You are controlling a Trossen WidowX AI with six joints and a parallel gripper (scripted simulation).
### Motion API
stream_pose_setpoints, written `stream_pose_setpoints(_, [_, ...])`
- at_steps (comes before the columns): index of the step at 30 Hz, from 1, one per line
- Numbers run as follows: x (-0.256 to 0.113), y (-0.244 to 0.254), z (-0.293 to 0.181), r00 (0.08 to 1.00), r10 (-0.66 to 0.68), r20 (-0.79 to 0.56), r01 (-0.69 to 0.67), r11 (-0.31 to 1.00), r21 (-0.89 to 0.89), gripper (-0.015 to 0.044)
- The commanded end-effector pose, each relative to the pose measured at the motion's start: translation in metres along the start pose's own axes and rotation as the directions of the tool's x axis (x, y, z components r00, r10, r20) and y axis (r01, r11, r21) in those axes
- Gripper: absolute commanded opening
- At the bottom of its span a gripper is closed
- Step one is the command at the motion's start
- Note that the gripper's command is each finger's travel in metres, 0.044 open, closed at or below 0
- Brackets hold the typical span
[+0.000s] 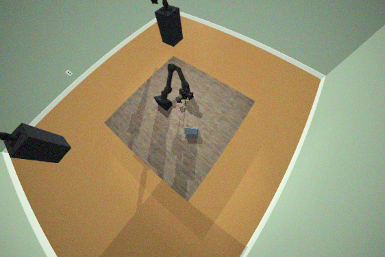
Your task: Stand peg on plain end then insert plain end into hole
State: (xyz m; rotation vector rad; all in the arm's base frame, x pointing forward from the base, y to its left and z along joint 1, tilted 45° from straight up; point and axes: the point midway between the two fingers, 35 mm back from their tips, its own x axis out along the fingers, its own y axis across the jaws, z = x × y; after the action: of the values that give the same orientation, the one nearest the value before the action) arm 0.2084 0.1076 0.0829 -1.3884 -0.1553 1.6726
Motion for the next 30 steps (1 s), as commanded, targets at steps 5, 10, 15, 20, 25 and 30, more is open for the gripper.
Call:
stream_pose_setpoints(5, [0.0113,0.0006,0.0025,1.000,-0.004,0.009,0.004,1.000,0.007,0.0440])
stream_pose_setpoints(10, [0.0083,0.0001,0.0017,1.000,-0.002,0.003,0.002,1.000,0.000,0.0335])
stream_pose_setpoints(15, [0.0083,0.0001,0.0017,1.000,-0.002,0.003,0.002,1.000,0.000,0.0204])
stream_pose_setpoints(20, [0.0083,0.0001,0.0017,1.000,-0.002,0.003,0.002,1.000,0.000,0.0072])
stream_pose_setpoints(25, [0.0083,0.0001,0.0017,1.000,-0.002,0.003,0.002,1.000,0.000,0.0020])
stream_pose_setpoints(30, [0.0068,0.0002,0.0013,1.000,-0.001,0.003,0.001,1.000,0.000,0.0000])
